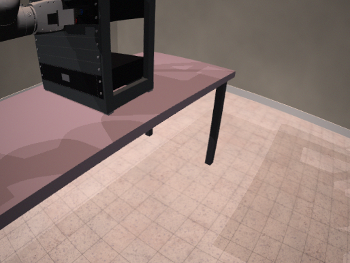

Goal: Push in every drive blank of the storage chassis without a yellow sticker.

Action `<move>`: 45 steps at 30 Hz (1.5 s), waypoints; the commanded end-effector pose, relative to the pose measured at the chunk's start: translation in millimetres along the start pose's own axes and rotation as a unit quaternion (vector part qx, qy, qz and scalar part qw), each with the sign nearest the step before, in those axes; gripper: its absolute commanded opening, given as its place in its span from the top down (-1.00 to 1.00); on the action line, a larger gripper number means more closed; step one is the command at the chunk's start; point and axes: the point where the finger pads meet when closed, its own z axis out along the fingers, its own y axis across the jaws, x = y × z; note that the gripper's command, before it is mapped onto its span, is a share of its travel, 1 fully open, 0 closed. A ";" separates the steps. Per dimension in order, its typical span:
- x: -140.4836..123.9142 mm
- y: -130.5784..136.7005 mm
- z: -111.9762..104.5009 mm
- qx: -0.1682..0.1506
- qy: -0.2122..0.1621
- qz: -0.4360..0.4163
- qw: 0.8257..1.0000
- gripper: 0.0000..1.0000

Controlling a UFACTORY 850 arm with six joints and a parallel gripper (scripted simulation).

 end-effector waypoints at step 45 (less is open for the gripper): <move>0.0 -1.1 -31.9 0.001 0.000 -0.001 1.000 1.00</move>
